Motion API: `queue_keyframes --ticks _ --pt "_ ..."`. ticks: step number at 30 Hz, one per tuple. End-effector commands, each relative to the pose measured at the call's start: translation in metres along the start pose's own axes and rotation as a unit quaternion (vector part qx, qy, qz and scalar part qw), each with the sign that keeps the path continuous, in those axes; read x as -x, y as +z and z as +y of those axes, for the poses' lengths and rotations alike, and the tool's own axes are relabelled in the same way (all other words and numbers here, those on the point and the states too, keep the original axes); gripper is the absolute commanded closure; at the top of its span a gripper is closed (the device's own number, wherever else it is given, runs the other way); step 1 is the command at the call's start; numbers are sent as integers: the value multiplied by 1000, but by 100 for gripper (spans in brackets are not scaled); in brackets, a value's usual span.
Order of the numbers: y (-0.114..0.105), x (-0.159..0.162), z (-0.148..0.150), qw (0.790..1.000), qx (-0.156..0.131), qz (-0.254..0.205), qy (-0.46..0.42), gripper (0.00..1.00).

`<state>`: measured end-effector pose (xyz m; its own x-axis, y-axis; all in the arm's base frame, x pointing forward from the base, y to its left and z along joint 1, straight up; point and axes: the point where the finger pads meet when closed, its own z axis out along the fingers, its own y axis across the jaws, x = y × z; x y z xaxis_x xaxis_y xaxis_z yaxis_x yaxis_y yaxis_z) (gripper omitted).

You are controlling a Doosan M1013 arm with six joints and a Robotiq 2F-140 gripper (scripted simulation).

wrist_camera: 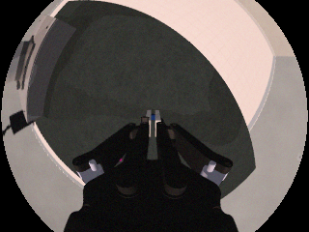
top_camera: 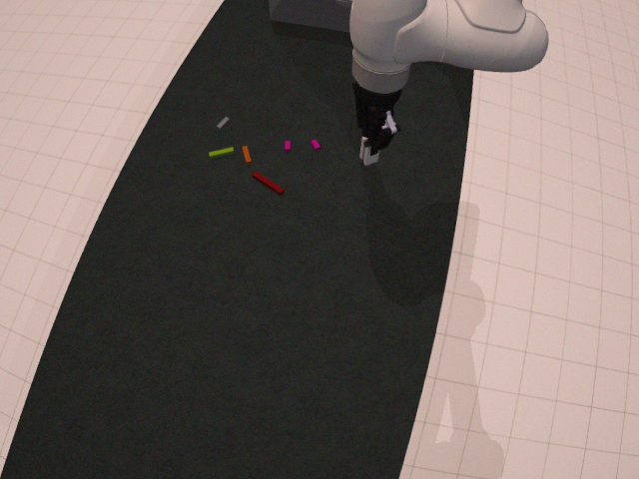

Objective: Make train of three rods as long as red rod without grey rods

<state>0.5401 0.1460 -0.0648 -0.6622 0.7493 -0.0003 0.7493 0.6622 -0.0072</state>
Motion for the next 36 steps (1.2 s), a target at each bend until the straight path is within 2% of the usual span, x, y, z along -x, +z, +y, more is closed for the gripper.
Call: queue_keyframes --ticks 1,36 --pt "0 0 0 1000 0 0 0 97" --pt "12 0 0 1000 0 0 0 97"
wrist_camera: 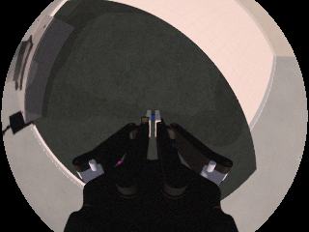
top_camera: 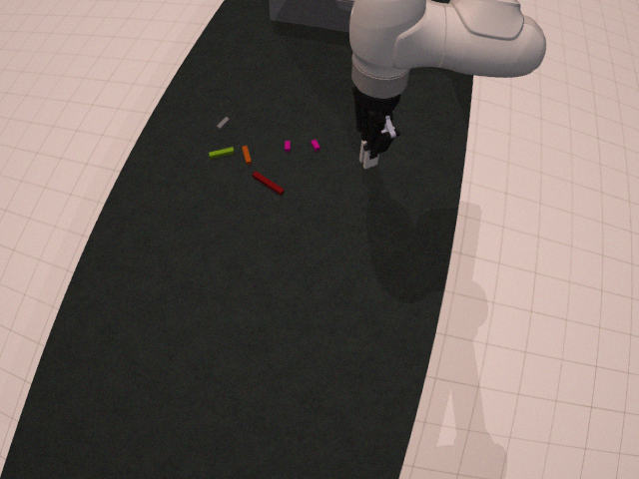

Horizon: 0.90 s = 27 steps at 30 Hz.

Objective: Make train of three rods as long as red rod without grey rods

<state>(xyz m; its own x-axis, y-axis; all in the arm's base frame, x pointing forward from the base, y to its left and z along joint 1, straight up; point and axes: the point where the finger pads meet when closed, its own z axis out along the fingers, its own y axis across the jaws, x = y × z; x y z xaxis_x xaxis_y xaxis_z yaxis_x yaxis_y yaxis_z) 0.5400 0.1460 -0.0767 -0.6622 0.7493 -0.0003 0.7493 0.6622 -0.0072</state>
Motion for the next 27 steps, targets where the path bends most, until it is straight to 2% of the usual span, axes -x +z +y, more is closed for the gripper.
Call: queue_keyframes --ticks 1,25,27 --pt "0 0 0 1000 0 0 0 97" --pt "0 0 0 1000 0 0 0 97" --pt "0 0 0 1000 0 0 0 95"
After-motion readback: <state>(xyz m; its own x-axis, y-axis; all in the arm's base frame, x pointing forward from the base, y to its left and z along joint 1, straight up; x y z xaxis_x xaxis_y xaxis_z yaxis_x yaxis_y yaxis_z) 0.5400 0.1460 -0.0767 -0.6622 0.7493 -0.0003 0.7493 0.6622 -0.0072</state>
